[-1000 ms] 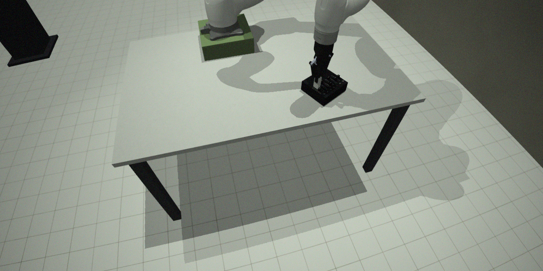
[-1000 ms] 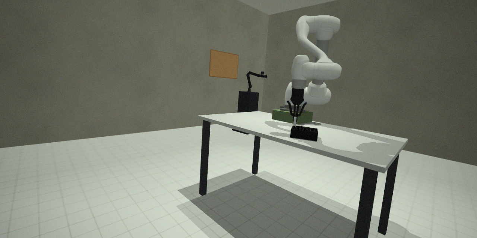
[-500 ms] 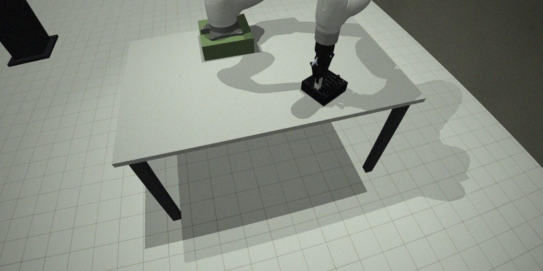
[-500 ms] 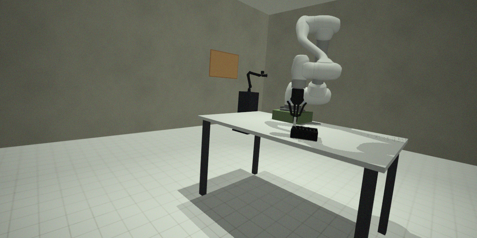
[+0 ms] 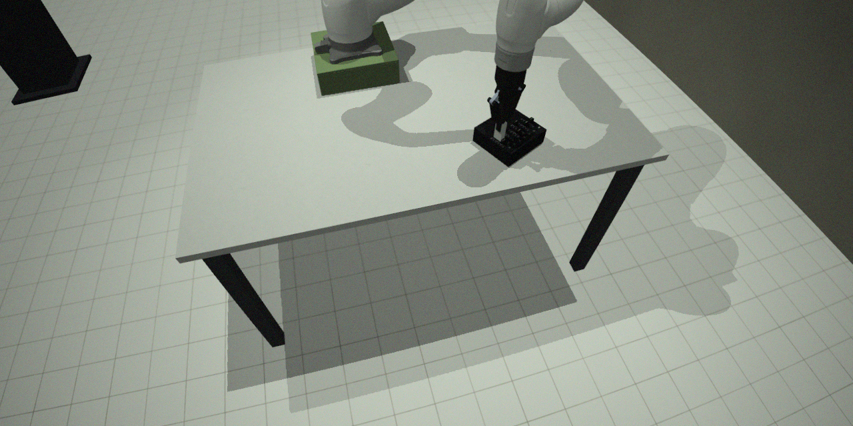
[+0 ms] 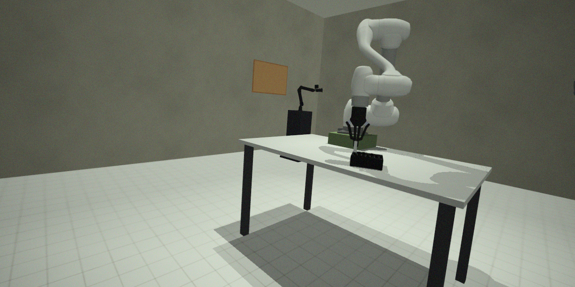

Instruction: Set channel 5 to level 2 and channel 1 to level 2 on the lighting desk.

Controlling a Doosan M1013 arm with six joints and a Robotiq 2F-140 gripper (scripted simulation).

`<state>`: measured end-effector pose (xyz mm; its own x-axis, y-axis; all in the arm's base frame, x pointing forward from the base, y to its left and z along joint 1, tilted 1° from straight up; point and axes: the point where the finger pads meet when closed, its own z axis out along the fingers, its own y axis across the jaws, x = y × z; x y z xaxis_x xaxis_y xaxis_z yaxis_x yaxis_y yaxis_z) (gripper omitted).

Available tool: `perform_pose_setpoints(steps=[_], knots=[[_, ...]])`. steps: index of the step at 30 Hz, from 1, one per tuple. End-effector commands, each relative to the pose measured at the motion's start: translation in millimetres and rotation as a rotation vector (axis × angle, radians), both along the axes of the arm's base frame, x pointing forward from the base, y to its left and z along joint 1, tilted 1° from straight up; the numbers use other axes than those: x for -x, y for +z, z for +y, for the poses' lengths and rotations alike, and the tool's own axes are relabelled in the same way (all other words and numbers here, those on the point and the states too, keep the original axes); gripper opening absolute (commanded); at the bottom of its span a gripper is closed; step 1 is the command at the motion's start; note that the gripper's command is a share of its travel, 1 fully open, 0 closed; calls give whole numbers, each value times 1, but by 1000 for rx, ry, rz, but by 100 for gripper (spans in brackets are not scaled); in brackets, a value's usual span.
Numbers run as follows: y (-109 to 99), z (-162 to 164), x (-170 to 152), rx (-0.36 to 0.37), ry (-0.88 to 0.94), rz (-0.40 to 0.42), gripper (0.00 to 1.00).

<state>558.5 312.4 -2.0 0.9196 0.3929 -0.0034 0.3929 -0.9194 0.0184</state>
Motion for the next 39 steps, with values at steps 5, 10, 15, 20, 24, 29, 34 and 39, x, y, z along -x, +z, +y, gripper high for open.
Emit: perform_pose_setpoints(steps=[5,10,15,20,24,29,34,39], knots=[[0,0,0,0,0,0,10],[0,0,0,0,0,0,10],[0,0,0,0,0,0,10],[0,-1,2,0,0,0,10],[0,-2,4,0,0,0,10],[0,-2,5,0,0,0,10],[0,-2,5,0,0,0,10],[4,-2,5,0,0,0,10]])
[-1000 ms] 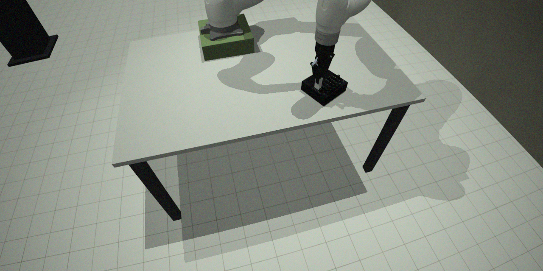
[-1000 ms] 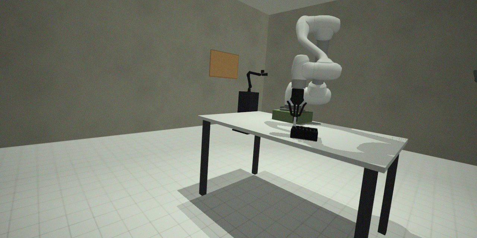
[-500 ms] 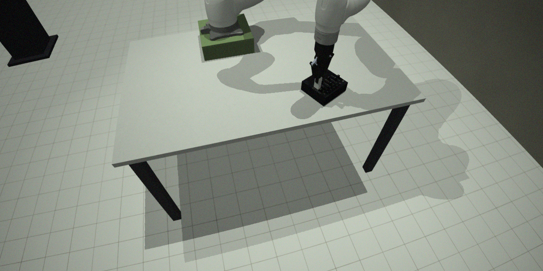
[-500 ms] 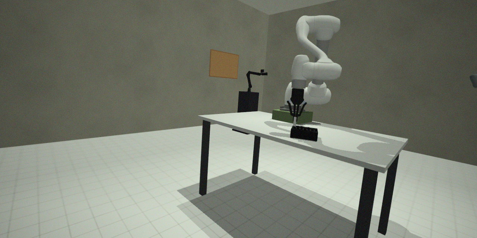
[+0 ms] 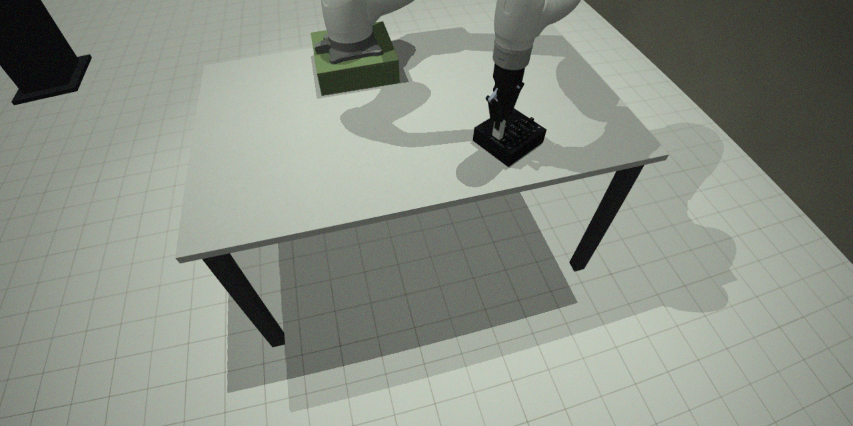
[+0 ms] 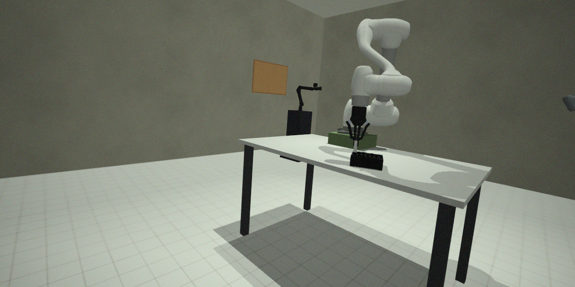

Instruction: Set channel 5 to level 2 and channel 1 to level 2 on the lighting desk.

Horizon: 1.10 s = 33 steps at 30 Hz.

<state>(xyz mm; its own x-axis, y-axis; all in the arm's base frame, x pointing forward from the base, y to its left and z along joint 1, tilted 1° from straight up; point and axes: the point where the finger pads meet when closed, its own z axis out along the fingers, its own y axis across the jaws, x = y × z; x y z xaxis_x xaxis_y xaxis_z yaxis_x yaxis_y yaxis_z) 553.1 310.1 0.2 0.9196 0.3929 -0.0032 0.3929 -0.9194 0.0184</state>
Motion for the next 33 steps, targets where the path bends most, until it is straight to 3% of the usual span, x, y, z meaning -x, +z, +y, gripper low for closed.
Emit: perform_pose_setpoints(steps=[1,16,33], knots=[[4,0,0,0,0,0,10],[37,1,0,0,0,0,10],[38,6,5,0,0,0,10]])
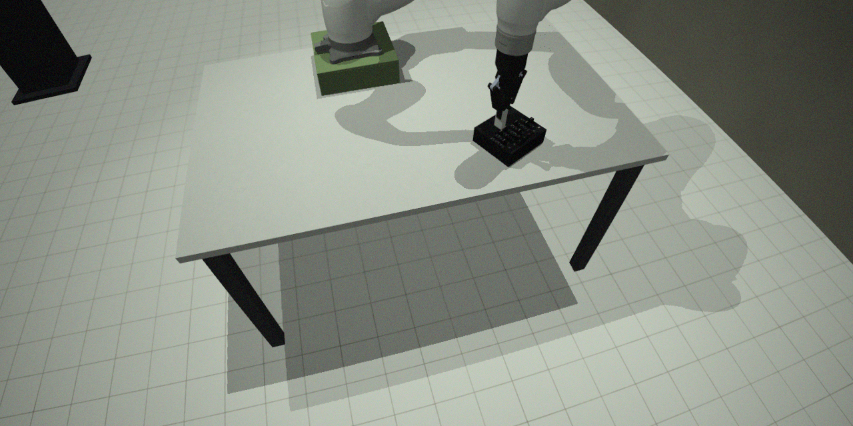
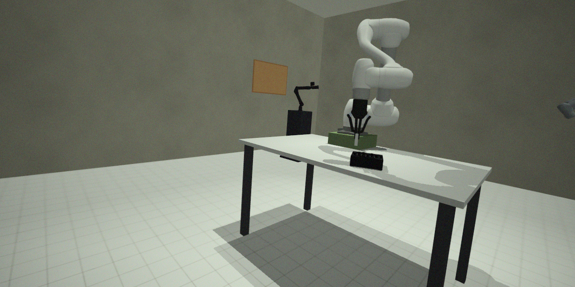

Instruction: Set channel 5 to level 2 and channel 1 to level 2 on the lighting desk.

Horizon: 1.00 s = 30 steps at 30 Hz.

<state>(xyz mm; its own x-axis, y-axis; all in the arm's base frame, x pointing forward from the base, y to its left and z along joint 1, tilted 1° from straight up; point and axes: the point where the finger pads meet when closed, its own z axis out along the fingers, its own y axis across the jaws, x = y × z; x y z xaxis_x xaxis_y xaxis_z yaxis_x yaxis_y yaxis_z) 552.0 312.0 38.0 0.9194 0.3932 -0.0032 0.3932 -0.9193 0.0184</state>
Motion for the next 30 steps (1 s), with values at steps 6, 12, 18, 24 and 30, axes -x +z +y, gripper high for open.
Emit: perform_pose_setpoints(steps=[6,12,18,24,30], knots=[[-5,66,62,0,0,0,10],[-5,67,63,0,0,0,10],[-5,67,63,0,0,0,10],[-5,67,63,0,0,0,10],[-5,67,63,0,0,0,10]])
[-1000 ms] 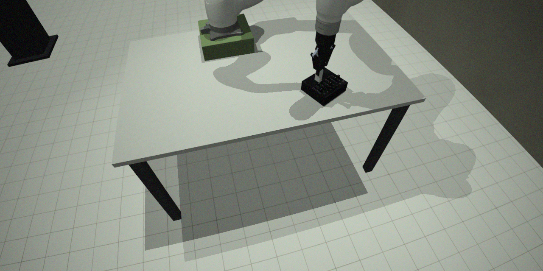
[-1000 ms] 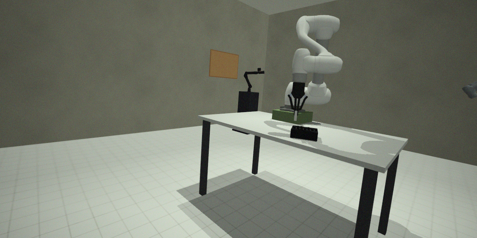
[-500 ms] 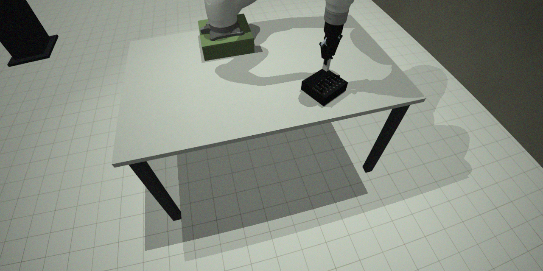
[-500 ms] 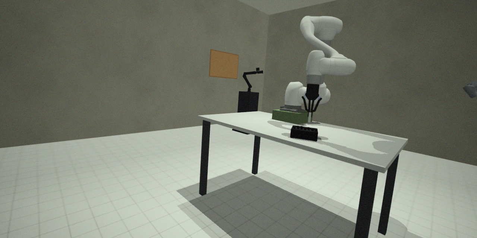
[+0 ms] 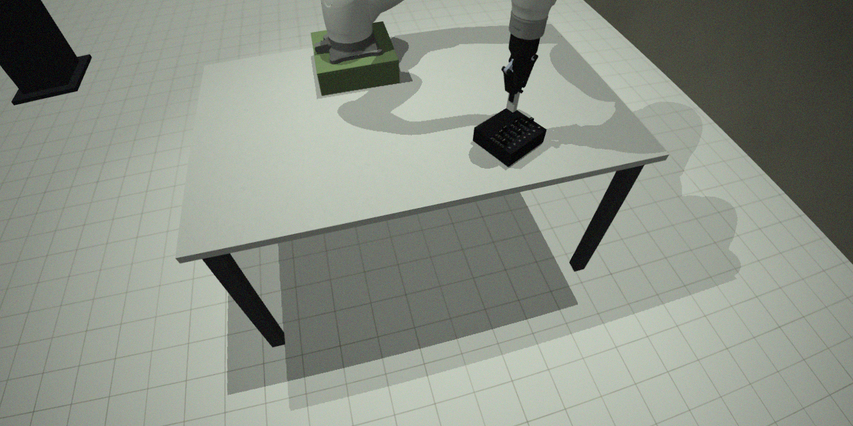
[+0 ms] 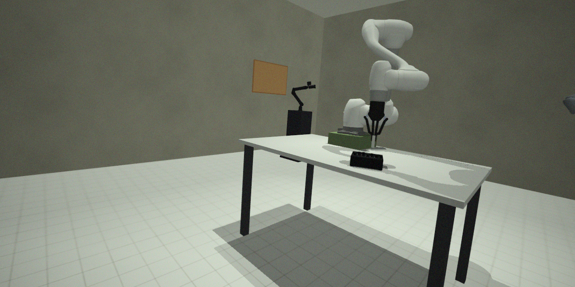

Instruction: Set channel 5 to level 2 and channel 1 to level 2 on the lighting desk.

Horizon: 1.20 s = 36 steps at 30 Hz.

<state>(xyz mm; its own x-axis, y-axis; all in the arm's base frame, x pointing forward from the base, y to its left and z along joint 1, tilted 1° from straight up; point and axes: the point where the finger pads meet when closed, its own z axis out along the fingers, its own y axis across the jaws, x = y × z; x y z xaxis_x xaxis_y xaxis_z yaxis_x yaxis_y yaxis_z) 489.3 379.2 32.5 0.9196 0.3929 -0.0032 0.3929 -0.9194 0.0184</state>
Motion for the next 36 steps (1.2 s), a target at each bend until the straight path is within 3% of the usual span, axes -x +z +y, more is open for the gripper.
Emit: perform_pose_setpoints(steps=[1,36], knots=[[0,0,0,0,0,0,10],[-6,0,0,0,0,0,10]])
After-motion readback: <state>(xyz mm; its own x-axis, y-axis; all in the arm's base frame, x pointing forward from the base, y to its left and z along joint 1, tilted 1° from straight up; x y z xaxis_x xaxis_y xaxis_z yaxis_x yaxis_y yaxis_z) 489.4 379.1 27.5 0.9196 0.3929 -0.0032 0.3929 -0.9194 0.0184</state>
